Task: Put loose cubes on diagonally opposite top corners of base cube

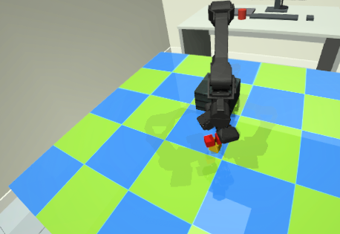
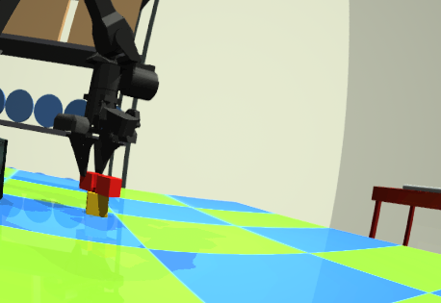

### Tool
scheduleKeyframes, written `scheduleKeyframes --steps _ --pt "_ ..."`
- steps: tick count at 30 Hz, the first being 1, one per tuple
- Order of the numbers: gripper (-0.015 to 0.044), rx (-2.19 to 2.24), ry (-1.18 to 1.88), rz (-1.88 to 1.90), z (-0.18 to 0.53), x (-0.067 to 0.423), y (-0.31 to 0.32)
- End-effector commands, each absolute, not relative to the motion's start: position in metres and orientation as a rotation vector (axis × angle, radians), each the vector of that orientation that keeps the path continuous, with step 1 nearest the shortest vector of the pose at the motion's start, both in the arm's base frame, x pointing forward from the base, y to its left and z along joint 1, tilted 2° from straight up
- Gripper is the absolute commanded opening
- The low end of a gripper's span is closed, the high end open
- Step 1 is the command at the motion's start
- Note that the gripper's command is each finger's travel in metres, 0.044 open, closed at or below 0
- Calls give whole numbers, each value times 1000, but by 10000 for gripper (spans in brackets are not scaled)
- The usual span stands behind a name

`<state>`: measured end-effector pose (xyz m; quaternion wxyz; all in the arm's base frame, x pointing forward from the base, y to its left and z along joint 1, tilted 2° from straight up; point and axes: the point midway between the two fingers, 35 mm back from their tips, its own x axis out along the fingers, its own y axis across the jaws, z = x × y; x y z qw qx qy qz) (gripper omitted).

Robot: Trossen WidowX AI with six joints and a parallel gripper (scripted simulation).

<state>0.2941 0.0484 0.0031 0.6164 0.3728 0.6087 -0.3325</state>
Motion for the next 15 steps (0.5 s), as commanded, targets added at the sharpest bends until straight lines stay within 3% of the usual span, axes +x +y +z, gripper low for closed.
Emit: scheduleKeyframes --steps 1,15 --pt "205 861 1397 -762 11 296 48" --pt "205 861 1397 -762 31 295 48"
